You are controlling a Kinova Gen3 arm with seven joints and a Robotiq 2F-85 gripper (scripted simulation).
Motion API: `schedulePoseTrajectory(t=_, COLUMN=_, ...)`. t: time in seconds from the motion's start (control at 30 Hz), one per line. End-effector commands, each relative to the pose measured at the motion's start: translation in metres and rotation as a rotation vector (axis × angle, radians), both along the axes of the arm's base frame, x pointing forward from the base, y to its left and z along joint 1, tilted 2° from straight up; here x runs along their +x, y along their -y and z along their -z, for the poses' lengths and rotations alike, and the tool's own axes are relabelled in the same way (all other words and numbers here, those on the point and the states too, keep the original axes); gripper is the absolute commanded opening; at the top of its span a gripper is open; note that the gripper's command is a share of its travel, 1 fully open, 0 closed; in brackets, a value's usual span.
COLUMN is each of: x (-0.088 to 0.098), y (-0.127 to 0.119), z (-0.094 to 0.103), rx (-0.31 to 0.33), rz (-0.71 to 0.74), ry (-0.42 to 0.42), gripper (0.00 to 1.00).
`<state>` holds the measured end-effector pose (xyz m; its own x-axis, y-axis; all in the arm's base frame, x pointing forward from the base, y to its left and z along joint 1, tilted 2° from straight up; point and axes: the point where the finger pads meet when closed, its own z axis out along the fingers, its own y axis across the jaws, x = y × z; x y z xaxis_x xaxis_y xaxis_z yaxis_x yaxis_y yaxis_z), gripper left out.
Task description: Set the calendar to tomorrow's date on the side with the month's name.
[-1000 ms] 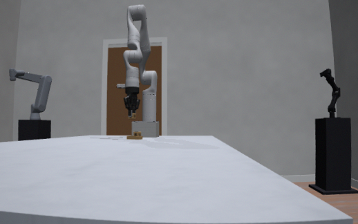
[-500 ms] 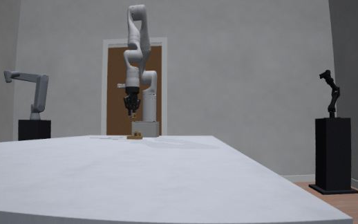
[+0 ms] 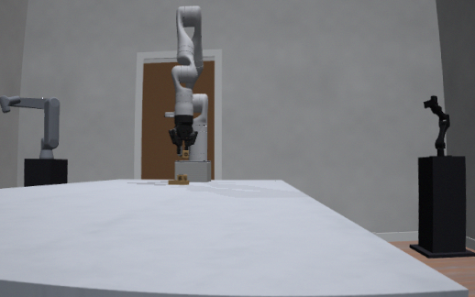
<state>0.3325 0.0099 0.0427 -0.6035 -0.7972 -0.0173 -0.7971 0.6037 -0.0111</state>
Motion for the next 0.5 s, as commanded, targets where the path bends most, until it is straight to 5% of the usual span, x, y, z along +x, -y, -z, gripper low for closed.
schedulePoseTrajectory(t=0.0, x=0.003, y=-0.026, z=0.002, rx=0.000, rz=0.023, ry=-0.001, gripper=0.26)
schedulePoseTrajectory(t=0.47, x=0.009, y=-0.097, z=0.004, rx=0.009, rz=0.393, ry=0.003, gripper=0.26)
